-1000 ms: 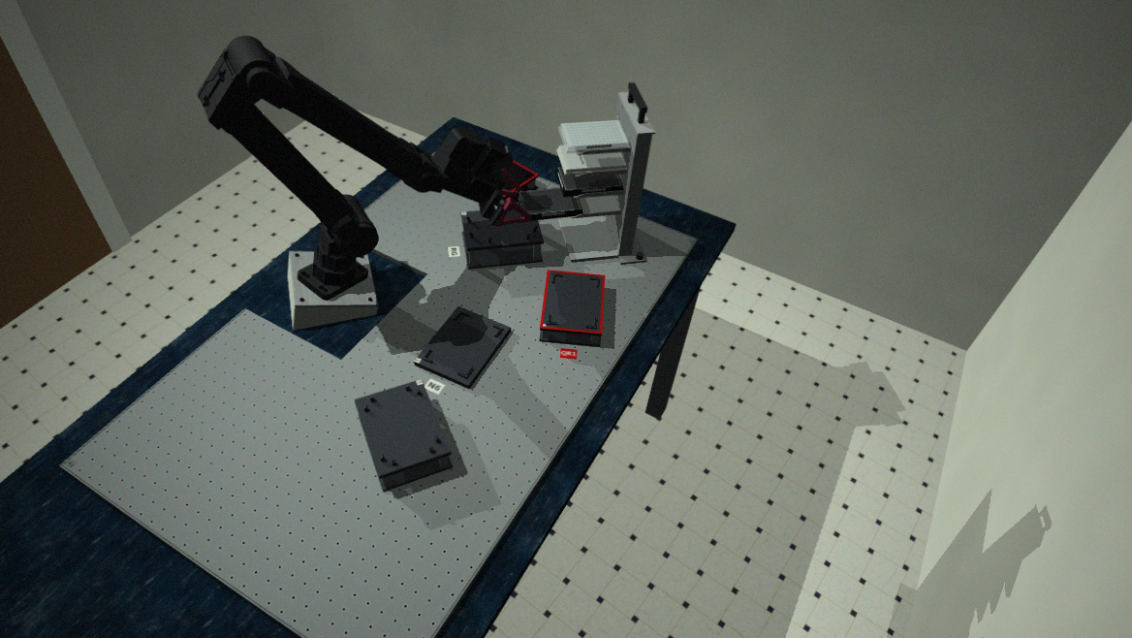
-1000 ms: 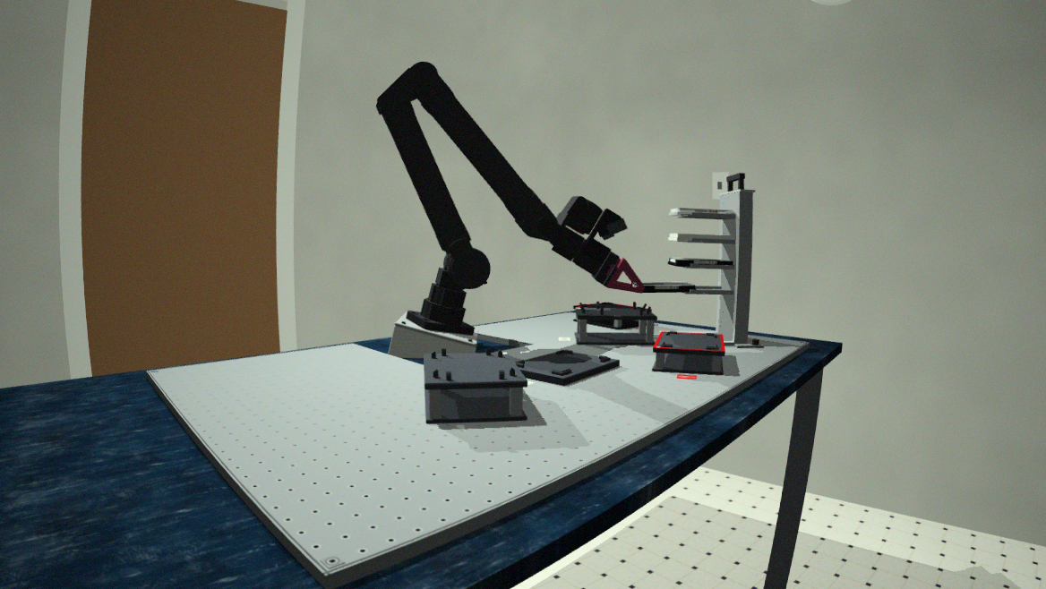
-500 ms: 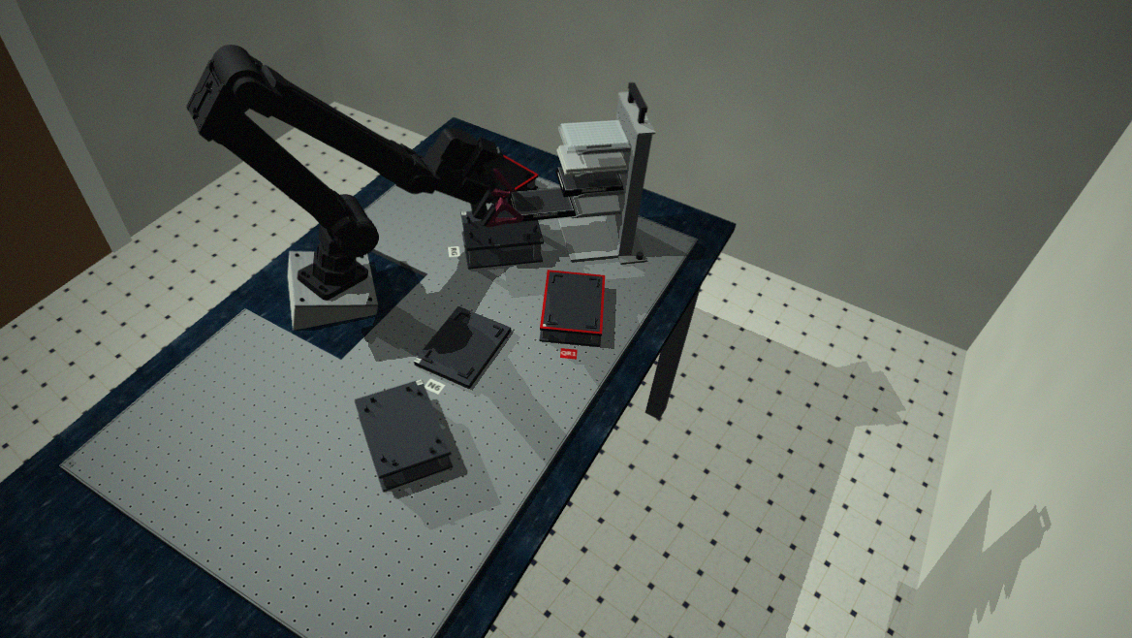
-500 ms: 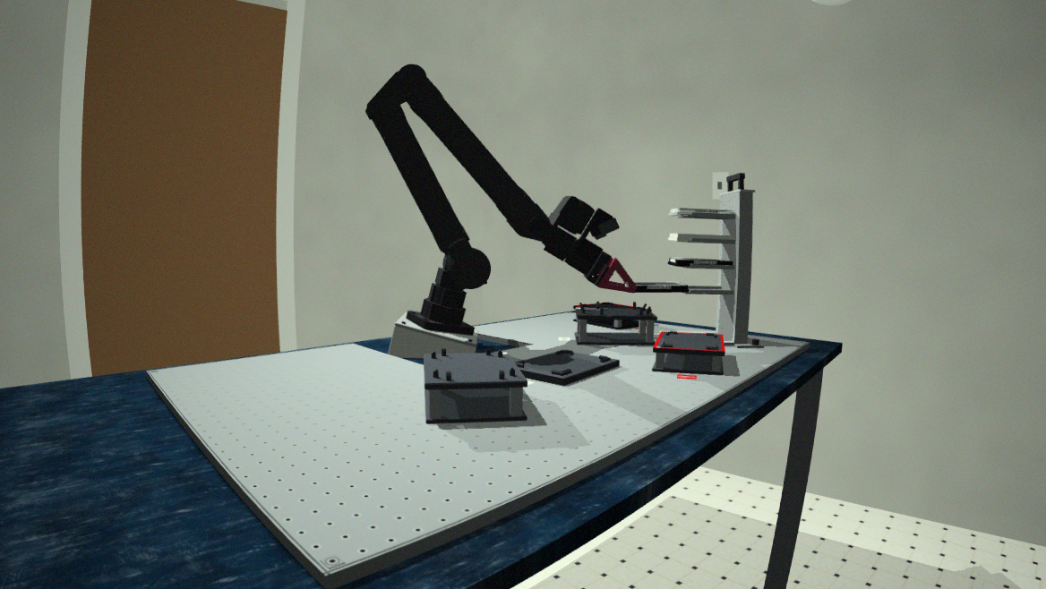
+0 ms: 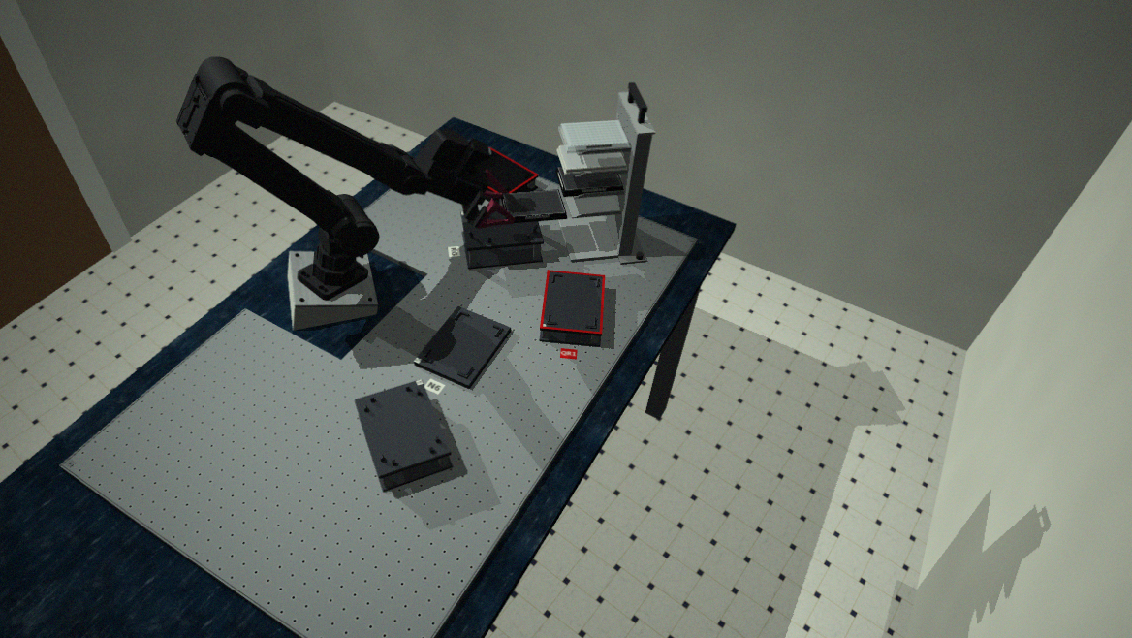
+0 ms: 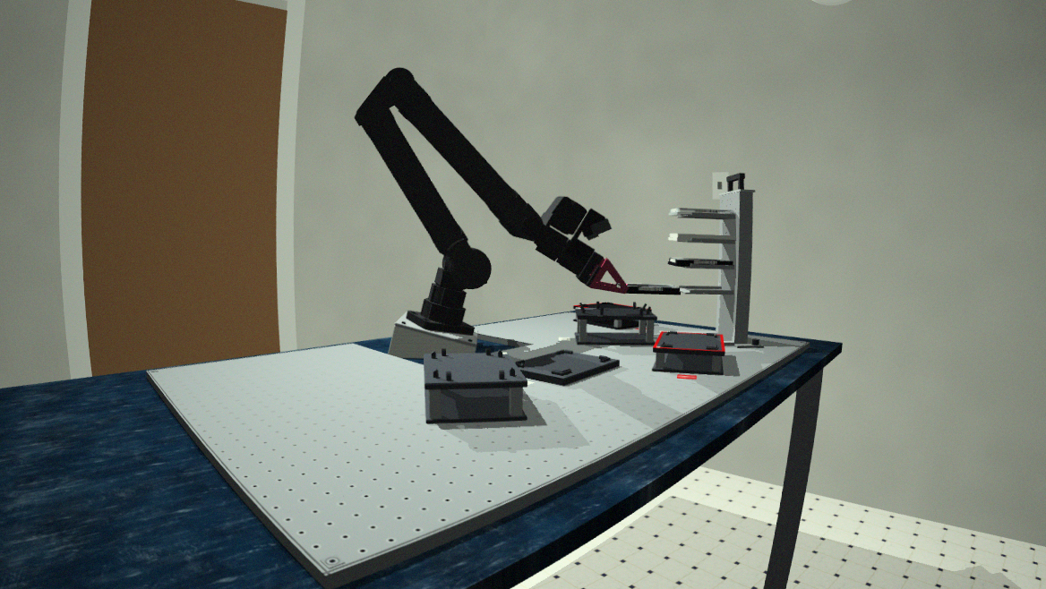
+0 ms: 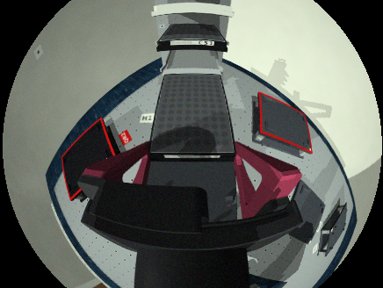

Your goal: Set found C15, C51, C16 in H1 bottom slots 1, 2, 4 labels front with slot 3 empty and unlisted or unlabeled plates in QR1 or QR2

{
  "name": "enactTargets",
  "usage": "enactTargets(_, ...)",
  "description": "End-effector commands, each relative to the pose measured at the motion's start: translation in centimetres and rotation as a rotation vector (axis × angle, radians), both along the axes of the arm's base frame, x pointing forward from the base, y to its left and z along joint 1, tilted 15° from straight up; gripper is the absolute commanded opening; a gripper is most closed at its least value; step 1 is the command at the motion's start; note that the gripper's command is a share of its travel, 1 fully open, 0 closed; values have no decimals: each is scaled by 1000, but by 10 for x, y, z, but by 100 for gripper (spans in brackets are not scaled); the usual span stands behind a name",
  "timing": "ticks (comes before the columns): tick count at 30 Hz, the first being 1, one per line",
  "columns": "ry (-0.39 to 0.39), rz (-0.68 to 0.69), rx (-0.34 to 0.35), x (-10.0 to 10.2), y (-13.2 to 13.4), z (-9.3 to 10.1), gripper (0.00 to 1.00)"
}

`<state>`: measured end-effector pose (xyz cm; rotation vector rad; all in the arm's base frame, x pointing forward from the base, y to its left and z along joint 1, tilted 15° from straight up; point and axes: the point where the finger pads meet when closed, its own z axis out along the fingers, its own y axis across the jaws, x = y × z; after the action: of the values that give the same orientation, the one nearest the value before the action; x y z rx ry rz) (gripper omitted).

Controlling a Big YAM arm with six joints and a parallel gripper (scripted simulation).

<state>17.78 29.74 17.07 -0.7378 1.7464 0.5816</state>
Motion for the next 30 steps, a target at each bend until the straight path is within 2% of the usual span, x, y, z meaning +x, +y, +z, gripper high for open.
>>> enactTargets(1, -3, 6, 36, -6, 0, 11, 86)
enactTargets(5, -3, 6, 36, -8, -2, 10, 86)
enactTargets(6, -20, 6, 89, -5, 9, 41, 86)
enactTargets(7, -20, 6, 89, -6, 8, 41, 86)
enactTargets(8, -17, 6, 79, -7, 5, 35, 86)
enactTargets(10, -2, 5, 36, -12, -7, 8, 86)
enactTargets(13, -2, 5, 36, -15, -10, 7, 86)
enactTargets(15, -7, 6, 52, -15, -8, 15, 86)
enactTargets(17, -2, 5, 36, -18, -13, 4, 86)
enactTargets(22, -2, 5, 36, -20, -15, 2, 86)
enactTargets(23, -17, 6, 90, -18, -5, 34, 86)
enactTargets(24, -18, 6, 94, -19, -5, 34, 86)
enactTargets(25, -14, 6, 81, -20, -10, 24, 86)
enactTargets(26, -4, 5, 43, -23, -17, 4, 86)
enactTargets(30, -1, 5, 35, -27, -22, -3, 86)
